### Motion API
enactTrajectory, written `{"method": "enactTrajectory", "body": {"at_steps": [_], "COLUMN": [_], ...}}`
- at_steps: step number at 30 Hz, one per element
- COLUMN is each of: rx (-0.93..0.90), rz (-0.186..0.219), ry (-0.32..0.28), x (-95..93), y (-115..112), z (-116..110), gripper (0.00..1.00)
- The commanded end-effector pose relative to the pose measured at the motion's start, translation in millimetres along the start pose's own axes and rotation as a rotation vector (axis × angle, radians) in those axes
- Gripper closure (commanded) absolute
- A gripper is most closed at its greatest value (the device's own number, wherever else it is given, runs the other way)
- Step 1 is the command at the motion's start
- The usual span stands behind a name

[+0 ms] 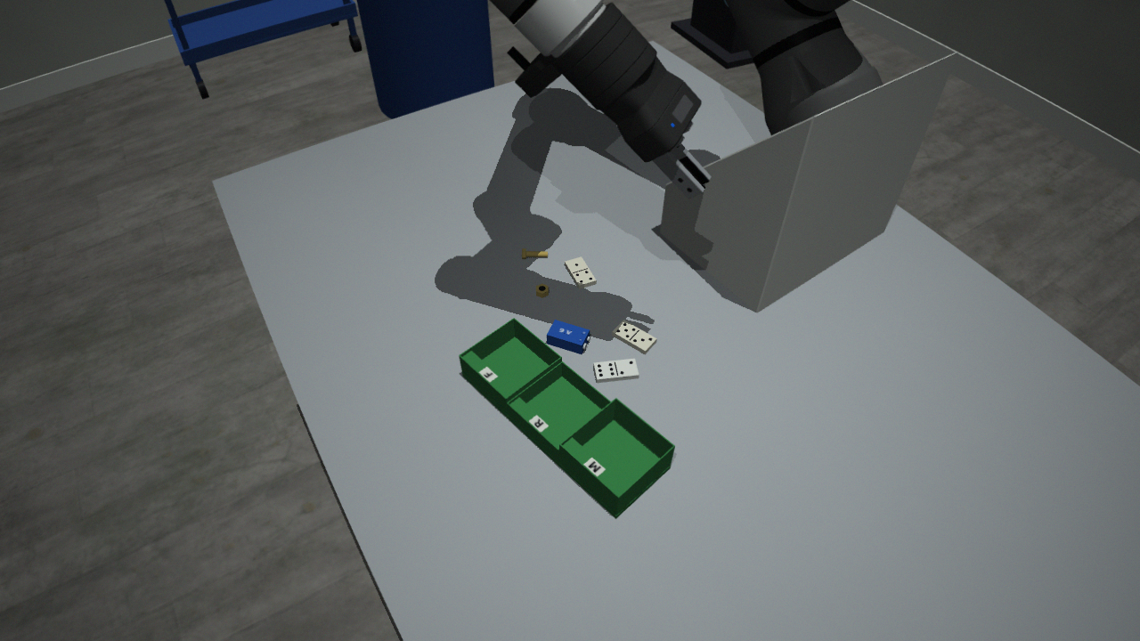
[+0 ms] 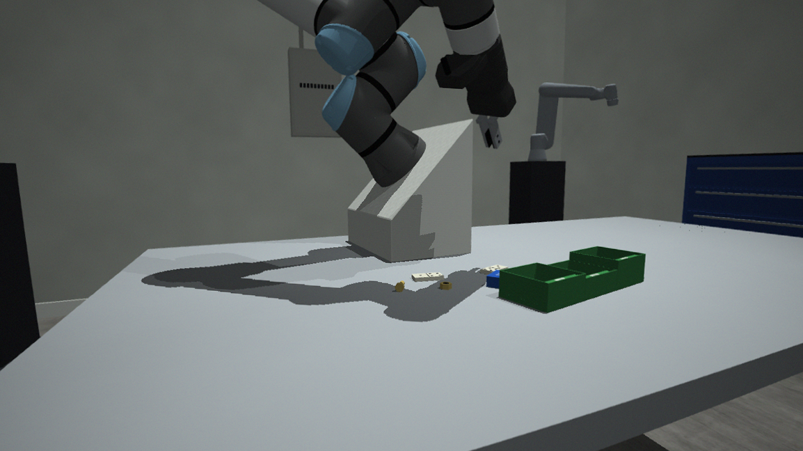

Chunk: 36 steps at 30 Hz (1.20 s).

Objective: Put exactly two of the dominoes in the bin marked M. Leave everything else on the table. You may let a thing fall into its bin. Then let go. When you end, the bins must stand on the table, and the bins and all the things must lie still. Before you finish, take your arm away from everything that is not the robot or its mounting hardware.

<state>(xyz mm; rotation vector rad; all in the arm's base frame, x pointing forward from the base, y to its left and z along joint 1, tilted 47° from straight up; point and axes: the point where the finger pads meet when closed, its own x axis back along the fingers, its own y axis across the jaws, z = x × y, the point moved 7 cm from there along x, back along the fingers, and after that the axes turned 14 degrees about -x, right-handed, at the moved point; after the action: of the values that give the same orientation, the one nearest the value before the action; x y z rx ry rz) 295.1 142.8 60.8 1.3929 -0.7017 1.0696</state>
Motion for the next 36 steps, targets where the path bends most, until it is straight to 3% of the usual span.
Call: {"method": "enactTrajectory", "body": {"at_steps": [1, 4, 5, 8, 12, 27, 29, 30, 36], "rx": [0.002, 0.002, -0.042, -0.153, -0.199, -0.568, -0.568, -0.630, -0.756], "rz": [0.006, 0.006, 0.029, 0.032, 0.045, 0.165, 0.165, 0.190, 0.247], "ry": [-0.003, -0.003, -0.001, 0.059, 0.074, 0.189, 0.189, 0.205, 0.230], "x": [-14.3, -14.3, -8.2, -8.3, -7.1, 0.2, 0.2, 2.1, 3.4], "y": [-11.2, -11.2, -13.1, -7.7, -8.3, -10.2, -10.2, -11.0, -10.8], "z": [12.6, 12.6, 16.8, 14.3, 17.6, 26.3, 26.3, 27.6, 27.0], "gripper": [0.69, 0.69, 0.69, 0.69, 0.69, 0.69, 0.69, 0.69, 0.69]}}
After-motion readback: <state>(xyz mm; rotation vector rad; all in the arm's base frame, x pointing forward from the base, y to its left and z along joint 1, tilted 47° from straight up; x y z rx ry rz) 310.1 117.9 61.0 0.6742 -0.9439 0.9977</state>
